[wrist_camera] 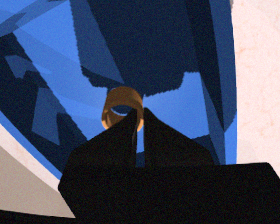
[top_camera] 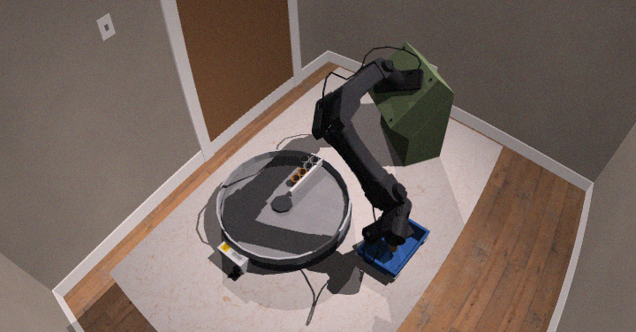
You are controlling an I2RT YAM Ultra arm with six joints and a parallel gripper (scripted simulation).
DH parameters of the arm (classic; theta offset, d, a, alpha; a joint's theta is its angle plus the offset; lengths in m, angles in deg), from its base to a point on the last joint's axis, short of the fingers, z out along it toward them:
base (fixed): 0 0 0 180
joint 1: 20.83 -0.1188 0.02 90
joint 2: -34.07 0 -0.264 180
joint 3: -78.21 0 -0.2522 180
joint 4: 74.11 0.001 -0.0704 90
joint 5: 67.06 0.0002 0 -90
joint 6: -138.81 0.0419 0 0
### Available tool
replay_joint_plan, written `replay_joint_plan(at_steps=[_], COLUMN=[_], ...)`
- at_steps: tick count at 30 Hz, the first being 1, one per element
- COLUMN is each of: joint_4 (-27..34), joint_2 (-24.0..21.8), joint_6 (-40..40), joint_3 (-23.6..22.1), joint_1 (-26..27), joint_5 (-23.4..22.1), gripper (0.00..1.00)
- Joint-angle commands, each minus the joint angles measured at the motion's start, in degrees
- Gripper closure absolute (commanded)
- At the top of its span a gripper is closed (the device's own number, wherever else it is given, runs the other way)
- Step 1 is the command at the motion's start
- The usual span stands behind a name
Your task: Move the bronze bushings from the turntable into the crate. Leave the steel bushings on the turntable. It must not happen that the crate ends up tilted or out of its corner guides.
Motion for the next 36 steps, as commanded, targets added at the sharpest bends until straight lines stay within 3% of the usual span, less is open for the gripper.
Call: replay_joint_plan(at_steps=[1, 36], joint_4=[0.75, -0.63], joint_2=[-1.77, -1.84], joint_6=[-0.38, -0.6], joint_3=[1.47, 0.54], joint_1=[-1.67, -1.53], joint_5=[0.12, -0.08], gripper=[1.0, 1.0])
